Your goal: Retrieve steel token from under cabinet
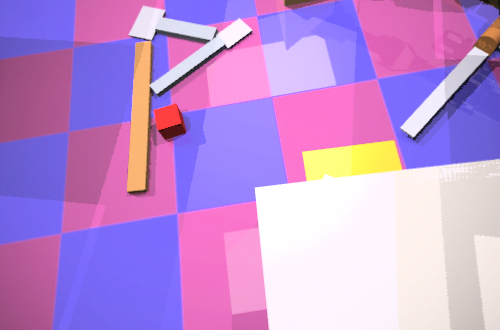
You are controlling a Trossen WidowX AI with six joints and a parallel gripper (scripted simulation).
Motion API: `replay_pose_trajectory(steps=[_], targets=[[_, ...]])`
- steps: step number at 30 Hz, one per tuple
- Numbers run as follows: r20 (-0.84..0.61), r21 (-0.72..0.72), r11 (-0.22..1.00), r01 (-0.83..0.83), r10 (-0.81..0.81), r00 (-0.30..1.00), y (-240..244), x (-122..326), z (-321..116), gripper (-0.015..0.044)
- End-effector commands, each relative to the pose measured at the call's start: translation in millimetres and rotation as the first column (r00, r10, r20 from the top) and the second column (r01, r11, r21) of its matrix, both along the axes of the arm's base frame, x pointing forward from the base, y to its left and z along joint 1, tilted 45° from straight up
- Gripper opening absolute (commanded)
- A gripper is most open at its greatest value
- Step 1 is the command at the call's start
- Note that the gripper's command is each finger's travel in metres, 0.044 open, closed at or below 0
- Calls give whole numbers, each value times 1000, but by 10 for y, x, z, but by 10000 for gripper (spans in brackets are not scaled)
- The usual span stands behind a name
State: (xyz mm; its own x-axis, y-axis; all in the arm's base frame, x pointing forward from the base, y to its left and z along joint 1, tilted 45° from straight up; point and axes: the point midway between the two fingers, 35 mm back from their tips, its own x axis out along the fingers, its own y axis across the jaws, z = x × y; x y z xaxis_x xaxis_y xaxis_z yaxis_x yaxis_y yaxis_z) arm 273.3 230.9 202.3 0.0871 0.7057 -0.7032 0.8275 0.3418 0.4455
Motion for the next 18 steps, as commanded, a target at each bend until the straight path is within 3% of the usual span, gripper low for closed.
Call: replay_pose_trajectory(steps=[1, 18], targets=[[18, 3, 1000, 9, -9, 1000, 27, -18, 105, 0], [64, -3, 999, -37, 37, 997, 67, -50, 145, 0]])
